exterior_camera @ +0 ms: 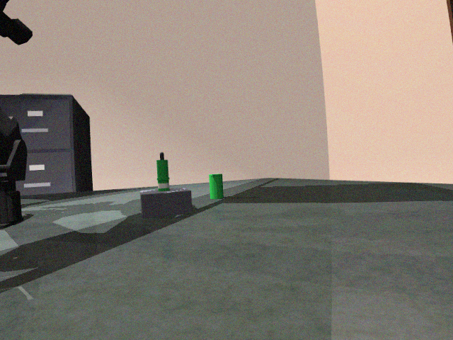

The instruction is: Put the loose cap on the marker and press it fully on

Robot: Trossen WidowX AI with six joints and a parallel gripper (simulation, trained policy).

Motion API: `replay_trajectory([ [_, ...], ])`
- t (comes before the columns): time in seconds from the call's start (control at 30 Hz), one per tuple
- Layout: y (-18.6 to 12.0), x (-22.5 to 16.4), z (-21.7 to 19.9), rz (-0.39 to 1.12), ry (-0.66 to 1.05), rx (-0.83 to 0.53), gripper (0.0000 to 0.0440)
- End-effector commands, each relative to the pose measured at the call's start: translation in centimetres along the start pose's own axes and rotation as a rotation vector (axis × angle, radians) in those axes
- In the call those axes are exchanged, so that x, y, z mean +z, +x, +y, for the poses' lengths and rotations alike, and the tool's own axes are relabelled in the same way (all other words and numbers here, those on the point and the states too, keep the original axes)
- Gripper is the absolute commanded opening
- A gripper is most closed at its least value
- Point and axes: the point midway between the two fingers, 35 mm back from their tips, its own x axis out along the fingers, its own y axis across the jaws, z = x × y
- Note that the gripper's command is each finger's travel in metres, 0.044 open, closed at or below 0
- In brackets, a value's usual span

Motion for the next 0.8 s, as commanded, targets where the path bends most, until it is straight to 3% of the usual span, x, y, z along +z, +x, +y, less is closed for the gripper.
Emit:
replay_trajectory([
  [0.0,0.7,-0.4,1.5,-0.02,0.026,0.035,0.0307],
  [0.77,2.3,-2.6,8.3,-0.075,0.214,0.184,0.0313],
])
